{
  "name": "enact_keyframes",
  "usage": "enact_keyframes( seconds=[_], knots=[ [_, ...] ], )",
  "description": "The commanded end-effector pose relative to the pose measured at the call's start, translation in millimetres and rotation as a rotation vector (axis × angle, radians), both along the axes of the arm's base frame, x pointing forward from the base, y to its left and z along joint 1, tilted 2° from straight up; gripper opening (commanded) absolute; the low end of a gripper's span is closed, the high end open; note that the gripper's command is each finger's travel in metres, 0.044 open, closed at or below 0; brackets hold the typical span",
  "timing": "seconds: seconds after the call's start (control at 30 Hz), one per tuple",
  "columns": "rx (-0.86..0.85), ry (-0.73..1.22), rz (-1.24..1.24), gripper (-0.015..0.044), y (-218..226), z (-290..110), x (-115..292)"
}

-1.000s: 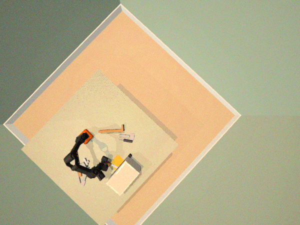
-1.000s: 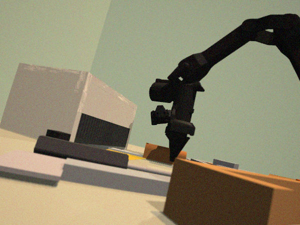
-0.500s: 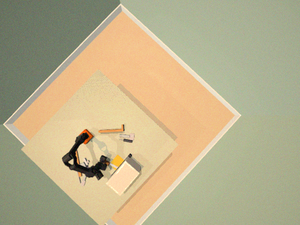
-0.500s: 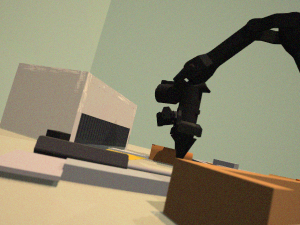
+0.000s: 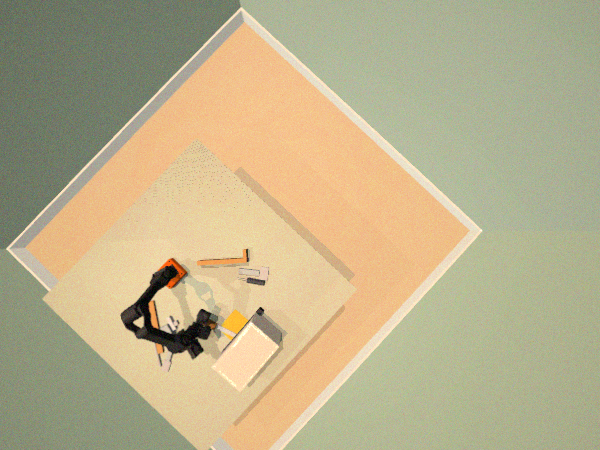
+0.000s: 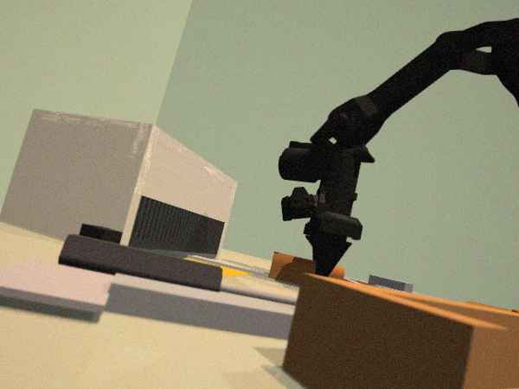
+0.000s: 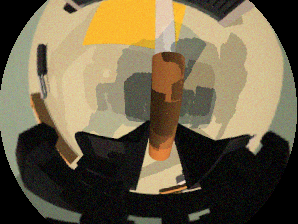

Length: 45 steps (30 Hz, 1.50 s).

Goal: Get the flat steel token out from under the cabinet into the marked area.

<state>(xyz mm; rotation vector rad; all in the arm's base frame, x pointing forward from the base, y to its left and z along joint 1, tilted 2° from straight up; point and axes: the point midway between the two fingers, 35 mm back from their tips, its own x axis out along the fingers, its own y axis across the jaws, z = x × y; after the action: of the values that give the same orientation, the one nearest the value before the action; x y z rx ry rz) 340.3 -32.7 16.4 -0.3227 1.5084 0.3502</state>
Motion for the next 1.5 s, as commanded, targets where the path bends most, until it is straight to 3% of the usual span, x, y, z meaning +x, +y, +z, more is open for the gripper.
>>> enact_keyframes(
  seconds=[0.0,1.47],
  knots=[
    [-0.002,0.004,0.004,0.0000,-3,-1,-6],
    [-0.005,0.009,0.004,0.0000,-30,-4,-59]
  ],
)
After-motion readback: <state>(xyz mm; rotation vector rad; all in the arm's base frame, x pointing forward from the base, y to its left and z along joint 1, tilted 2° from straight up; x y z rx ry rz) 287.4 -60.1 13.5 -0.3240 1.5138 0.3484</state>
